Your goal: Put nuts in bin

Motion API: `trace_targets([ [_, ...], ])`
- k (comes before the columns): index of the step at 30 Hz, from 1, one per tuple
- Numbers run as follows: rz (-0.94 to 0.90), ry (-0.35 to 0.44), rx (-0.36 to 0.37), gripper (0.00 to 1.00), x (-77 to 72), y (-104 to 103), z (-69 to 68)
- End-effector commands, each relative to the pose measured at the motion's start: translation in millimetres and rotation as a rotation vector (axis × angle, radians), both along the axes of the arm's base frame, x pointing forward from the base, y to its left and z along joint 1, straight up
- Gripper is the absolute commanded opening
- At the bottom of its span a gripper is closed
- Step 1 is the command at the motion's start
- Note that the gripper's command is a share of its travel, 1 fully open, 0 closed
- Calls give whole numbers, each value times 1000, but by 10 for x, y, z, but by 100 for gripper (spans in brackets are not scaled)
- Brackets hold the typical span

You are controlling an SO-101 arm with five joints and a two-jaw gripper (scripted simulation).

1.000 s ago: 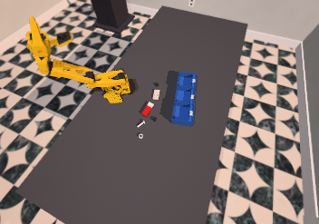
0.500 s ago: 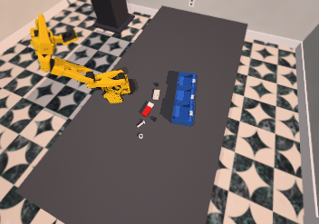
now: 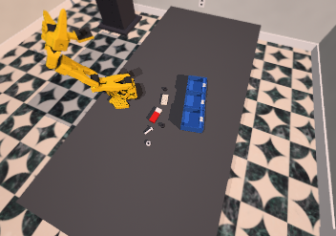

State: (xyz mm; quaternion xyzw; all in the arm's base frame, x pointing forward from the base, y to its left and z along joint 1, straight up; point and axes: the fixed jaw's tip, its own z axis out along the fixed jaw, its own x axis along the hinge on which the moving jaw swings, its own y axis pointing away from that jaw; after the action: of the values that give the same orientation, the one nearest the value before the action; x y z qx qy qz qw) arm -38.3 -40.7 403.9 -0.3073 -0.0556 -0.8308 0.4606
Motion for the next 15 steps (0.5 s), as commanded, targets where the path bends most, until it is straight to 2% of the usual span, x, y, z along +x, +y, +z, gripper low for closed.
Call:
trace_targets([
  [1, 14, 110, -41, 100, 233, 186, 17],
  [7, 44, 228, -87, 100, 470, 380, 18],
  [9, 44, 228, -87, 100, 470, 380, 18],
  [10, 56, 169, -66, 100, 339, 273, -22],
  [15, 74, 270, -96, 100, 524, 418, -71],
])
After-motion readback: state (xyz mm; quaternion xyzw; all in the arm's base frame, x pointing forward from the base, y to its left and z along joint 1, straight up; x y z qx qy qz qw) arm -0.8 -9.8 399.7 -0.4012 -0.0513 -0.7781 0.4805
